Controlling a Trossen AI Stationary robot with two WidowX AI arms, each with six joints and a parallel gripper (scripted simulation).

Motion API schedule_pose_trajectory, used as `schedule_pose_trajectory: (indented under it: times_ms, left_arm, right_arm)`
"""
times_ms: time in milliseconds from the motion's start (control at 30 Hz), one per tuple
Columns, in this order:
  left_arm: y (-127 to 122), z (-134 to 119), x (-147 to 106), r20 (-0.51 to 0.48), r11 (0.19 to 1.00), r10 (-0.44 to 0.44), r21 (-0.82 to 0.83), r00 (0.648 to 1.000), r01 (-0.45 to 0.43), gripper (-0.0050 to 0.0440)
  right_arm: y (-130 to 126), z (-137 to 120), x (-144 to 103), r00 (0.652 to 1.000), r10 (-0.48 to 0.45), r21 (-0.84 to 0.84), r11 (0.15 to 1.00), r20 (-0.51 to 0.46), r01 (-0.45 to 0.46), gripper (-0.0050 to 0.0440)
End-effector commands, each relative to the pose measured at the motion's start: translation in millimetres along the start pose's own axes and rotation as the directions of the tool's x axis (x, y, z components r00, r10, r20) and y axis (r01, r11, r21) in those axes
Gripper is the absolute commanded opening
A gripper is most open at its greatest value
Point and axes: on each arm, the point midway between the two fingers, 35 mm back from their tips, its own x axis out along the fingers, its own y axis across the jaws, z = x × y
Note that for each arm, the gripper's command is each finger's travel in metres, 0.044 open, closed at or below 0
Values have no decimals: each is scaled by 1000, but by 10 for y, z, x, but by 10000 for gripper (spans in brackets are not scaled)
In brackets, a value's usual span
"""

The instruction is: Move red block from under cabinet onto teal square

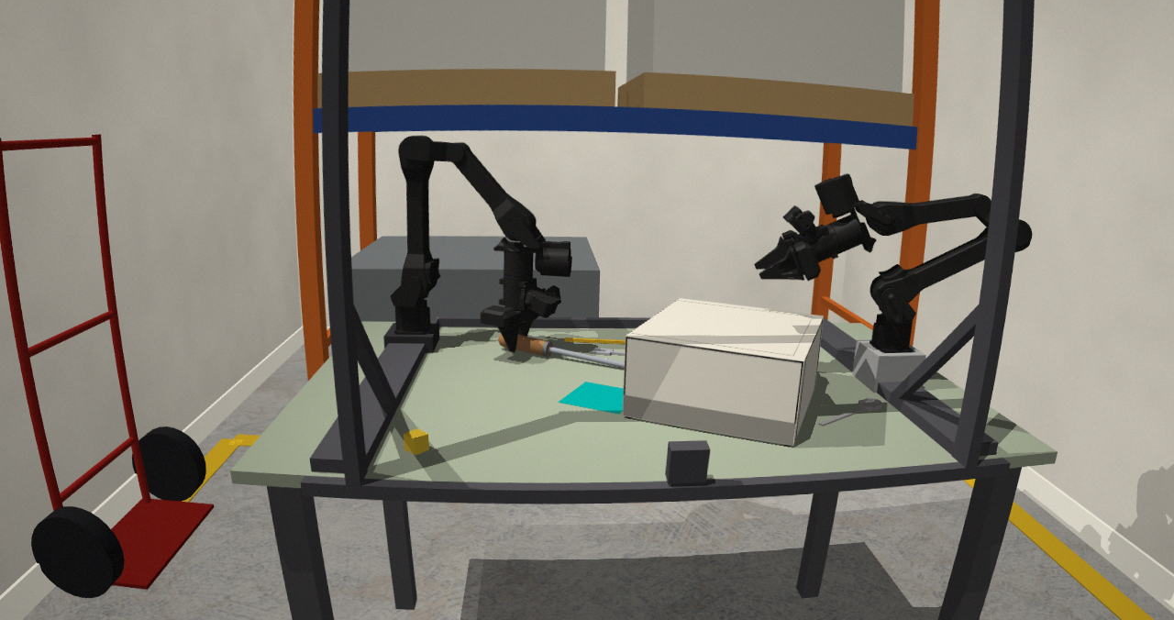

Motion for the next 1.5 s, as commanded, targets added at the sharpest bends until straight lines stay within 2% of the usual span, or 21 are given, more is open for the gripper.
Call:
schedule_pose_trajectory:
  times_ms: [0,267,467,900,967,1467]
  left_arm:
    - [25,237,-107,38,1000,13,2,999,-14,113]
    - [18,575,-150,41,1000,13,2,999,-13,113]
    - [14,726,-152,42,1000,13,2,999,-13,113]
    - [-9,1383,-235,46,1000,13,2,999,-13,113]
    - [-9,1383,-235,46,1000,13,2,999,-13,113]
    - [-25,1964,-240,51,1000,13,2,999,-13,113]
  right_arm:
    - [-9,67,-21,1000,-3,-2,1000,18,3,440]
    - [-9,67,-21,1000,-3,-2,1000,18,3,440]
    - [-9,67,-21,1000,-3,-2,1000,18,3,440]
    - [-9,67,-21,1000,-3,-2,1000,18,3,440]
    - [-9,67,-21,1000,-3,-2,1000,18,3,440]
    - [-9,67,-21,1000,-3,-2,1000,18,3,440]
